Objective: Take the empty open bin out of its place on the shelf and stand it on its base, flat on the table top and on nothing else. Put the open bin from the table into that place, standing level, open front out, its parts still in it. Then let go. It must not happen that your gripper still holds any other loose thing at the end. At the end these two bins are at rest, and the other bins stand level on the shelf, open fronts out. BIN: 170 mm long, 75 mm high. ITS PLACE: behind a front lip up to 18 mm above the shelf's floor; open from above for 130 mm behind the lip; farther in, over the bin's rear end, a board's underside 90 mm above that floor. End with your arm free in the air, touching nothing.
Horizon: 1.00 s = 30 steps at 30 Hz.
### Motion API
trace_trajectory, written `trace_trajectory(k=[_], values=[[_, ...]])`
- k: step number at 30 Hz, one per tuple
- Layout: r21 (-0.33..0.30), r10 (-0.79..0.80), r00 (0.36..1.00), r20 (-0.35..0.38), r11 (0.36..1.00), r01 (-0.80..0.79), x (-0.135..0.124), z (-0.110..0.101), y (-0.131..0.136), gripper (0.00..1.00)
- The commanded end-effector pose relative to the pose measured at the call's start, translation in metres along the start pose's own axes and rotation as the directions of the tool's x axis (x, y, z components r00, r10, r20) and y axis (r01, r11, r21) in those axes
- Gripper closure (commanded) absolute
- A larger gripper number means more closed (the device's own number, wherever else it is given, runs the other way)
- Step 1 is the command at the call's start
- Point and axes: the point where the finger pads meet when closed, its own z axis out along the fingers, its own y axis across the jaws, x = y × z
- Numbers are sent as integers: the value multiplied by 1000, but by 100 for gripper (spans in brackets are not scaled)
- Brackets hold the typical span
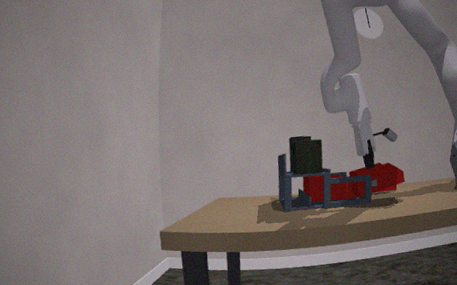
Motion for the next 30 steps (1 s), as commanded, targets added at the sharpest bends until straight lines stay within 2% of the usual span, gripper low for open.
trace_trajectory(k=[1, 30], values=[[0, 0, 1000, 0, 1000, 0, -4, -1, 0, 100], [0, 0, 1000, 0, 1000, 0, -33, -6, 0, 100]])
